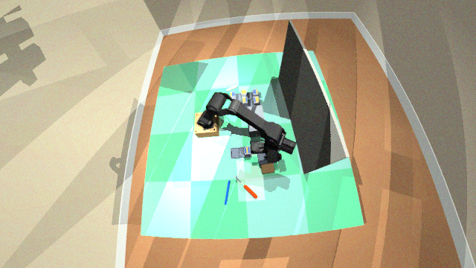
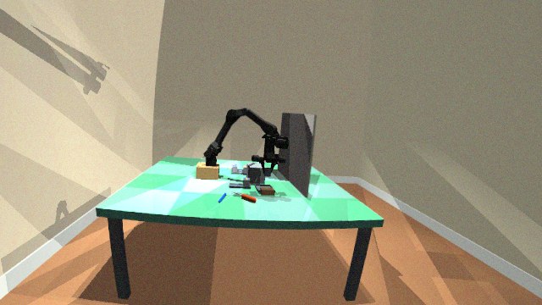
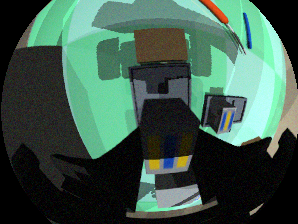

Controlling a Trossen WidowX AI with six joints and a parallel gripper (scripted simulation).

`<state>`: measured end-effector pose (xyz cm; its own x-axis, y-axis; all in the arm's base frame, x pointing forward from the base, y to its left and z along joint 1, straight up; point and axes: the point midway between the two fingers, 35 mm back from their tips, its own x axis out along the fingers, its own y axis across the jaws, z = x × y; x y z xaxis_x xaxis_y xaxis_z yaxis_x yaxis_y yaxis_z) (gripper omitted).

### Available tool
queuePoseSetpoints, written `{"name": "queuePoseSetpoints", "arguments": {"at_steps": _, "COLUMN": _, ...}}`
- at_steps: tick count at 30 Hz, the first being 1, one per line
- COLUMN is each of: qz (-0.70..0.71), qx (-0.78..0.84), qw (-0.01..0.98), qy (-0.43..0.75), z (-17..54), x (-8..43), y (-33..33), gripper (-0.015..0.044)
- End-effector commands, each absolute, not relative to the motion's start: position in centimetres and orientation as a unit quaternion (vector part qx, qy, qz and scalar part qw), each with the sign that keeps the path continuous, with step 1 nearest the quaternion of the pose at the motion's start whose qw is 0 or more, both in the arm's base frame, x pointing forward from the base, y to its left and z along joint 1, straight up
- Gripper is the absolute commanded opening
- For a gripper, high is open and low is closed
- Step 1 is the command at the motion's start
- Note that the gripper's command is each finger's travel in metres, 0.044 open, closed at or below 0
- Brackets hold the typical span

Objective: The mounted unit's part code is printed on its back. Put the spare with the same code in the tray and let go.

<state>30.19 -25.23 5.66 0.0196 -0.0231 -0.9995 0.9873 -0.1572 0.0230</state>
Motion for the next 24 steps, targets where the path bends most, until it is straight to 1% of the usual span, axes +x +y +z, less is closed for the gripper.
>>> {"name": "queuePoseSetpoints", "arguments": {"at_steps": 1, "qz": -0.539, "qx": 0.54, "qw": 0.468, "qy": 0.447, "z": 5.3, "x": 30.2, "y": -25.2, "gripper": 0.0}}
{"name": "queuePoseSetpoints", "arguments": {"at_steps": 24, "qz": -0.539, "qx": 0.54, "qw": 0.468, "qy": 0.447, "z": 3.0, "x": 30.1, "y": -25.2, "gripper": 0.0}}
